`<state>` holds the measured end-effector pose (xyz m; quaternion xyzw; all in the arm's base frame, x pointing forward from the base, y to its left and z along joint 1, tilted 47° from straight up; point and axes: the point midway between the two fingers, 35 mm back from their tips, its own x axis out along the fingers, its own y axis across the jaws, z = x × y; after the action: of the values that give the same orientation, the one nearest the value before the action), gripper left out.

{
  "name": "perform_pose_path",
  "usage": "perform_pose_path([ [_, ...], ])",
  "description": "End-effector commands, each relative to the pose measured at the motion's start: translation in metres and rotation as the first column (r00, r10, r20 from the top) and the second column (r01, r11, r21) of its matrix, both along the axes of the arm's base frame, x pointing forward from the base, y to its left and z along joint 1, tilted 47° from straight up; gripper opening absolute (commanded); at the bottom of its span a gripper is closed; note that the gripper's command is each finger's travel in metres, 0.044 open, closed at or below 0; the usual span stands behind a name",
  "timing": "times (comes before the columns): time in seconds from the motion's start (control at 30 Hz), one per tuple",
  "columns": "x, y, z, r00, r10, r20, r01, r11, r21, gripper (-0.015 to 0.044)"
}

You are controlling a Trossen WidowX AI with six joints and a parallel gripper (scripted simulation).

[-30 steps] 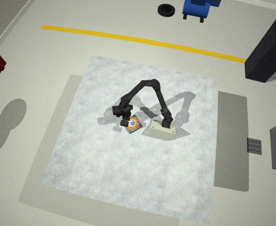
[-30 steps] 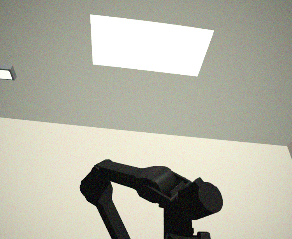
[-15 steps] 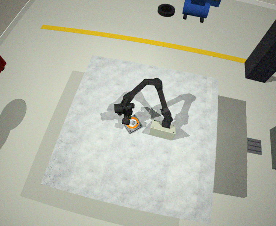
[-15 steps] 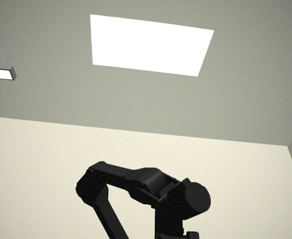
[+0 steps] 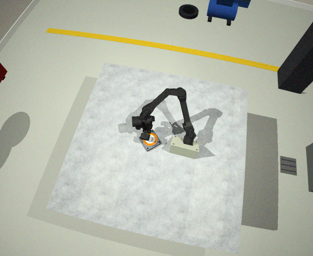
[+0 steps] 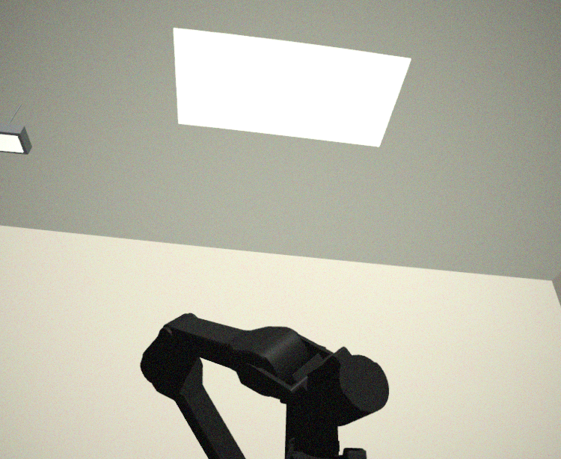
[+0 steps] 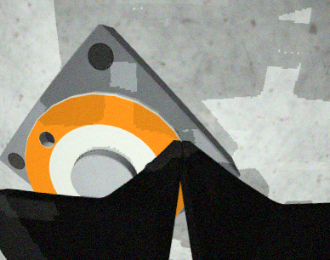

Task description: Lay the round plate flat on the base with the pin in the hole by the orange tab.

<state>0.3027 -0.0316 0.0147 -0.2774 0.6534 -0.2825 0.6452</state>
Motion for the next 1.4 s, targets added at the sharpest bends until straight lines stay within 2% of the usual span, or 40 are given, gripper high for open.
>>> perform_pose_path([
  [0.0, -0.008, -0.003, 0.001, 1.0, 0.003, -0.013, -0.003, 1.0, -0.003, 0.0],
  [1.37, -0.049, 0.001, 0.004, 1.0, 0.003, -0.015, -0.003, 1.0, -0.003, 0.0],
])
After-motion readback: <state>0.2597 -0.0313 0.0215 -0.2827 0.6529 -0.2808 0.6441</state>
